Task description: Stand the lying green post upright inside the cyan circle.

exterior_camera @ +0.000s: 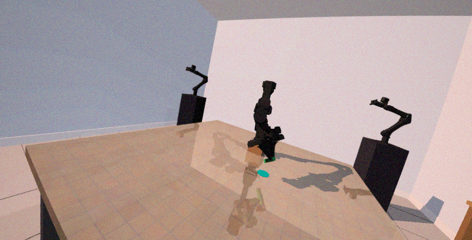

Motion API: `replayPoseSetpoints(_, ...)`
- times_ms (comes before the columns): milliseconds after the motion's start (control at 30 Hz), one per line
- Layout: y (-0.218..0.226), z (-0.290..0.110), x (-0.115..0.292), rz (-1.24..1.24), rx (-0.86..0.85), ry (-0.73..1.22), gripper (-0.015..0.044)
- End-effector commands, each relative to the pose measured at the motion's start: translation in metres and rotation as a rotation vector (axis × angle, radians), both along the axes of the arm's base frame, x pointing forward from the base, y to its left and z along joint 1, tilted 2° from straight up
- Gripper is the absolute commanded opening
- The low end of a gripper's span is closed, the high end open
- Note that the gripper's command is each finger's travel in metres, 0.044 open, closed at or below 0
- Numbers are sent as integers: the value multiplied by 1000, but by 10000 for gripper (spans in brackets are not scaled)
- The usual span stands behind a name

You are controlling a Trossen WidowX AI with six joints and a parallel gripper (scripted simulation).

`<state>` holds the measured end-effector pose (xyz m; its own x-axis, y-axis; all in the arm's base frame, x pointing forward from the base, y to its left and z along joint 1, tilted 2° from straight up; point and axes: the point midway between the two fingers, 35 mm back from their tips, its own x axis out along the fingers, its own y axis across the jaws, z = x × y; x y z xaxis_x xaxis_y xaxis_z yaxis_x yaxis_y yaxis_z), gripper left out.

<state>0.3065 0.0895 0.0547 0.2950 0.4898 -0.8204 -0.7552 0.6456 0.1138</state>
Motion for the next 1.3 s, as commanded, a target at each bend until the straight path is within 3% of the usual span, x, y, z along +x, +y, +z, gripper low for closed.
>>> replayPoseSetpoints(0,0,-2,-1,-8,26,-4,23)
replayPoseSetpoints(1267,-10,-1,2,-26,241,-164,23)
